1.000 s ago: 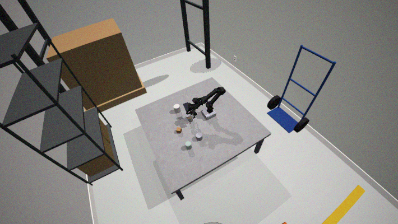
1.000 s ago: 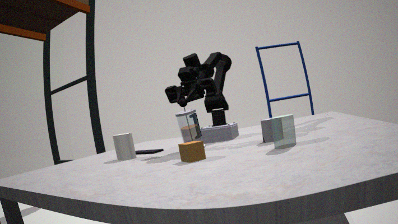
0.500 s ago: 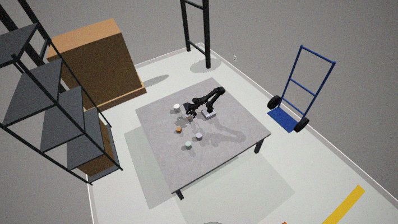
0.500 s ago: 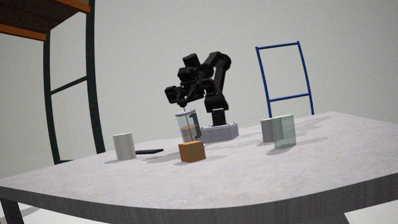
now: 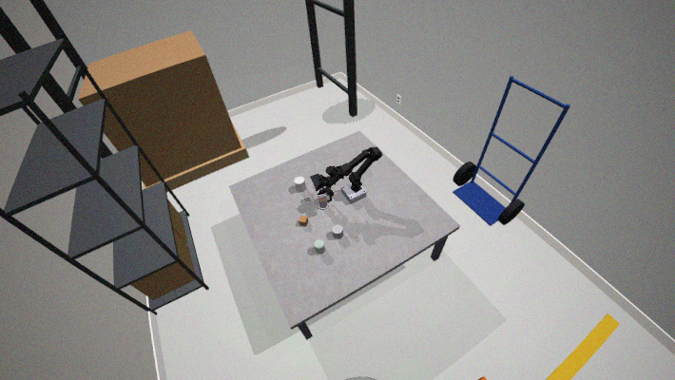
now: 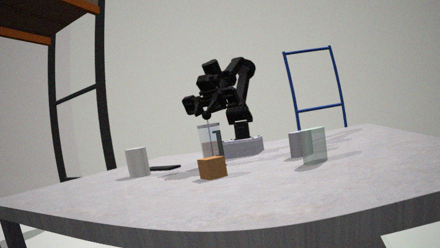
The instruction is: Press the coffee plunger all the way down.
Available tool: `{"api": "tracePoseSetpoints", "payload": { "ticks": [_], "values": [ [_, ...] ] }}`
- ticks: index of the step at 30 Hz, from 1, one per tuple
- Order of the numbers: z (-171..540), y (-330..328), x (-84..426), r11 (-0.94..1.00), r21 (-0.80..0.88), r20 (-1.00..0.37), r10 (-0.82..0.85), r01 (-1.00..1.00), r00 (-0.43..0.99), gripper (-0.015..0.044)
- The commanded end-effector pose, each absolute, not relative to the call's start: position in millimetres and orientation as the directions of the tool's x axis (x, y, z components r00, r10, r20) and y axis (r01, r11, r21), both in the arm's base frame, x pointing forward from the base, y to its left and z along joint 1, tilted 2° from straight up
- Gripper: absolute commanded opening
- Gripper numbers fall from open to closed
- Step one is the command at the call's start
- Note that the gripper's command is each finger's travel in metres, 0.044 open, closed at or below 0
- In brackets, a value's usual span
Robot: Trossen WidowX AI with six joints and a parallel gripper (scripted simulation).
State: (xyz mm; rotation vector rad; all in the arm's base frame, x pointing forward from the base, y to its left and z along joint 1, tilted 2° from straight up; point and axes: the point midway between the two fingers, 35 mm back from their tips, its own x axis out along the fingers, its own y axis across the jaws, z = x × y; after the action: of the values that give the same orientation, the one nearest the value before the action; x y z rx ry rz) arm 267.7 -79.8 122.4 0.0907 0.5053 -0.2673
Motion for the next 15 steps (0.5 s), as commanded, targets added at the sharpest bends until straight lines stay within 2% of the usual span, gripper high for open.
{"api": "tracePoseSetpoints", "payload": {
  "ticks": [1, 7, 15],
  "values": [
    [122, -80, 268, 0.961, 0.02, -0.49, -0.23, 0.275, 0.841, 0.0275],
    [122, -80, 268, 0.961, 0.02, -0.49, -0.23, 0.275, 0.841, 0.0432],
    [150, -80, 263, 0.961, 0.022, -0.496, -0.229, 0.276, 0.838, 0.044]
  ]
}}
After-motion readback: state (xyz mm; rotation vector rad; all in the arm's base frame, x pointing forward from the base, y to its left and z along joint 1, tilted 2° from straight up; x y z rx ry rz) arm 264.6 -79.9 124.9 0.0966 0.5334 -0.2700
